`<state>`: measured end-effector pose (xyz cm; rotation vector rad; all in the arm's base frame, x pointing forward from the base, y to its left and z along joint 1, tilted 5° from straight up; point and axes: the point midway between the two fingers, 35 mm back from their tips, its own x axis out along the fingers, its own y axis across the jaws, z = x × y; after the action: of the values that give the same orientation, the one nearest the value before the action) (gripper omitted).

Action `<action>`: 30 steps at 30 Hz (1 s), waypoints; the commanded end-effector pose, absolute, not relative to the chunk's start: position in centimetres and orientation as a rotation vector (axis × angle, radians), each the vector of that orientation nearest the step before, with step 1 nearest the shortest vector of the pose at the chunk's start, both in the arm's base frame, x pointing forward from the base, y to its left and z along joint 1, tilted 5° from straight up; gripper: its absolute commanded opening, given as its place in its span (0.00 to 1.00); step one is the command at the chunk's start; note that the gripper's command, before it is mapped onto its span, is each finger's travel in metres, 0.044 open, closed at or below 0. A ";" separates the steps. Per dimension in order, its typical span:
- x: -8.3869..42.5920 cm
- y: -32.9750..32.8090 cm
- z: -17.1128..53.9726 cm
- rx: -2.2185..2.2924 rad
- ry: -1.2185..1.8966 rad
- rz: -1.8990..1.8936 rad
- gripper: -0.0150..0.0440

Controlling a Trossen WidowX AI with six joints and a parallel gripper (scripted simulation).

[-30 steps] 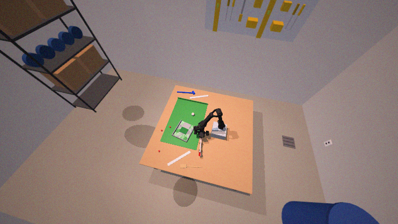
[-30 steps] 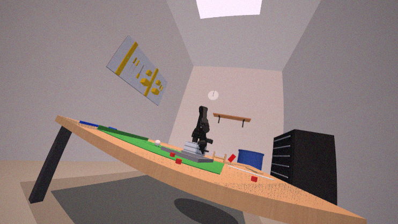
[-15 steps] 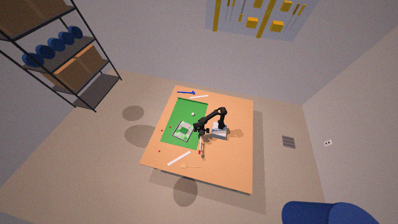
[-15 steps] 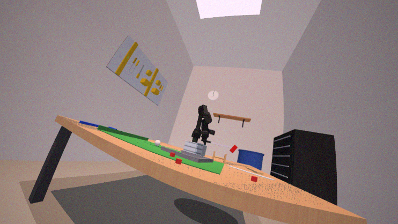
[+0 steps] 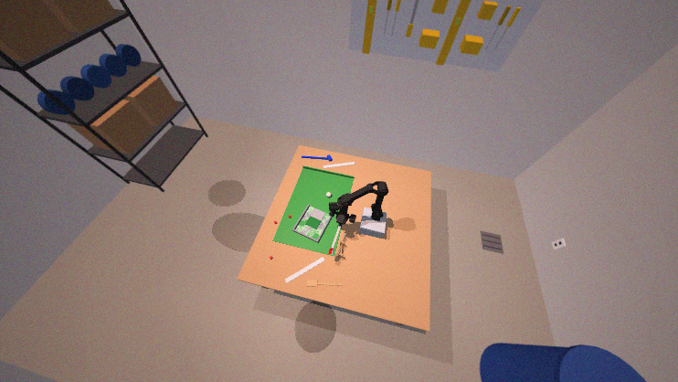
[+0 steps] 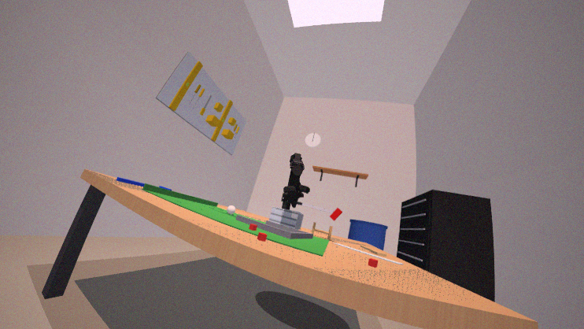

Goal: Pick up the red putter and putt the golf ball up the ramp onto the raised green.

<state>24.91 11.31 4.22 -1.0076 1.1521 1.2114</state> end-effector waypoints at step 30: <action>25.2 -5.4 6.7 -0.393 1.486 0.384 0.25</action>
<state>25.55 -4.20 6.33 -0.4410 1.4762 0.4525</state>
